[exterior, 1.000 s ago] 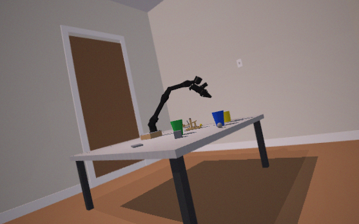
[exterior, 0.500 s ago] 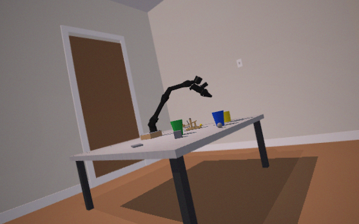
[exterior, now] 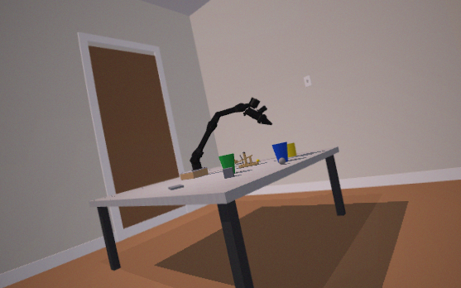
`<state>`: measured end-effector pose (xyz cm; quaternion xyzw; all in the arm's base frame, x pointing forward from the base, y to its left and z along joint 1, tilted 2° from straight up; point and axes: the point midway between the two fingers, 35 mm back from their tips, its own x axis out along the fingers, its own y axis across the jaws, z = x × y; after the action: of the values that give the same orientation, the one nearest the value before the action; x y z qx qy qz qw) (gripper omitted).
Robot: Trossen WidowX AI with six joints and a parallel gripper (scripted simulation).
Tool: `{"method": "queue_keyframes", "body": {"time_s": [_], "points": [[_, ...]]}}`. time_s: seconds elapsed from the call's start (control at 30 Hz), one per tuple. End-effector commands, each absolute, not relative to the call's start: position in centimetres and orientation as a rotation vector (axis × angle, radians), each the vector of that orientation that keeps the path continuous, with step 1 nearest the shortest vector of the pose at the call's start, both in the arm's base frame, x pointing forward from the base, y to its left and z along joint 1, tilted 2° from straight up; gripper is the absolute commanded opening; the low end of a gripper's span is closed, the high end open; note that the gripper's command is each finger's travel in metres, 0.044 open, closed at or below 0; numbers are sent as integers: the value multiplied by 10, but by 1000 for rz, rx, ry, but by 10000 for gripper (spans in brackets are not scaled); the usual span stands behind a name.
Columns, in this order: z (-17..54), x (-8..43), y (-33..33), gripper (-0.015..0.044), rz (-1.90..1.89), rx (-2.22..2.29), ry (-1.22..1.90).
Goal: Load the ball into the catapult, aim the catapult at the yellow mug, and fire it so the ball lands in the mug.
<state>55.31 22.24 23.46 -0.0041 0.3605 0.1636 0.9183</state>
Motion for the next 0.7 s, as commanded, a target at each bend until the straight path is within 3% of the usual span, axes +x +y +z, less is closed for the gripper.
{"method": "queue_keyframes", "body": {"time_s": [0.0,0.1,0.67], "points": [[238,554,223,72,339,-1,731],[238,554,223,0,339,-1,731],[214,532,233,0,350,-130,812]]}}
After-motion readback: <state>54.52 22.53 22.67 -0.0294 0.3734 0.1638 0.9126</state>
